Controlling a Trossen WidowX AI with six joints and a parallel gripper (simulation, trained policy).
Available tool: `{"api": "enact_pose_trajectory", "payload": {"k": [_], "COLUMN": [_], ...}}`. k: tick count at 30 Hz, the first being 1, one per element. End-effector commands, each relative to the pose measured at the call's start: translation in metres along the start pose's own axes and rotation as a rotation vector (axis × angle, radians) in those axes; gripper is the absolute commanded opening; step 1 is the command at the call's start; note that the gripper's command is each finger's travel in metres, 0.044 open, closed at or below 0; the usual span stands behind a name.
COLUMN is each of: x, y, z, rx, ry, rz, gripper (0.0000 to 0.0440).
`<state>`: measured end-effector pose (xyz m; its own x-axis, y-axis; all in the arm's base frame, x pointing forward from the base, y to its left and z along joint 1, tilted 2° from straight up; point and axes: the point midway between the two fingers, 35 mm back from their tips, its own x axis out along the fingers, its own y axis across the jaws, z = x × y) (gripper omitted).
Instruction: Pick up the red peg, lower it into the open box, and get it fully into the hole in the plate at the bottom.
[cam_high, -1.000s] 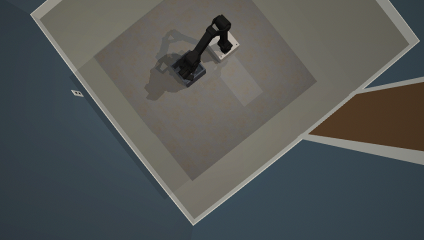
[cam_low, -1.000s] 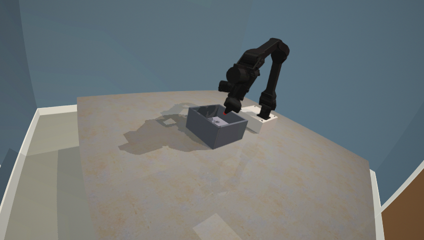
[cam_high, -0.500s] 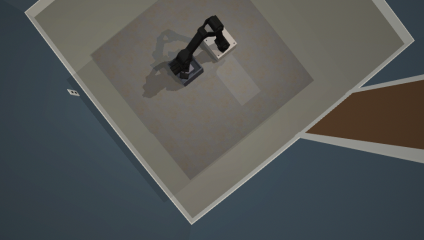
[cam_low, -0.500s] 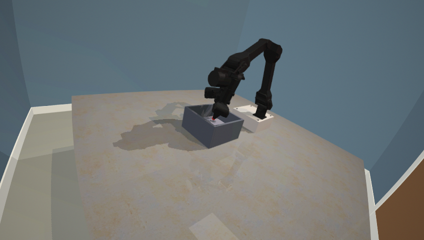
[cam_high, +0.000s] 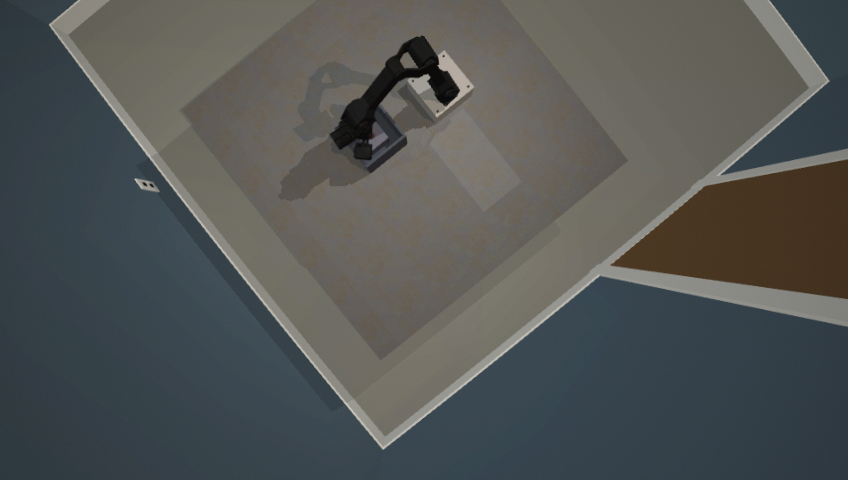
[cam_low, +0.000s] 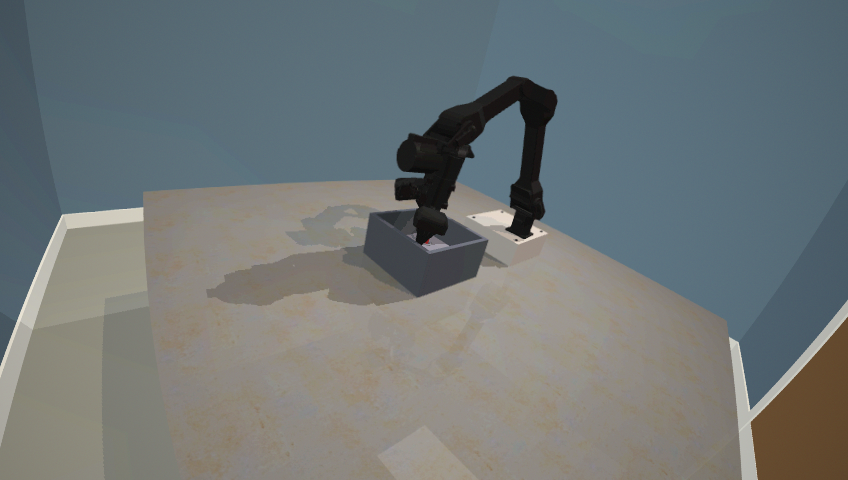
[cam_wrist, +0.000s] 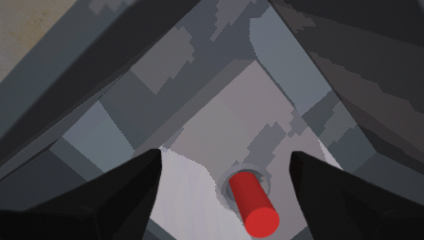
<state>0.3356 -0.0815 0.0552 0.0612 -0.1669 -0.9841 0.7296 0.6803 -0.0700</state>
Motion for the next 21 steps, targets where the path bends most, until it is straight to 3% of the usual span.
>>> {"api": "enact_pose_trajectory", "payload": {"k": [1, 4, 5, 21], "x": [-0.005, -0.010, -0.012, -0.041], "y": [0.007, 0.016, 0.019, 0.062], "z": [0.010, 0.019, 0.022, 0.051], "rx": [-0.006, -0.012, -0.014, -0.058], "ry": [0.006, 0.015, 0.017, -0.008], "rz": [0.027, 0.054, 0.064, 0.209], "gripper": [0.0354, 0.0432, 0.0440, 0.0440]}}
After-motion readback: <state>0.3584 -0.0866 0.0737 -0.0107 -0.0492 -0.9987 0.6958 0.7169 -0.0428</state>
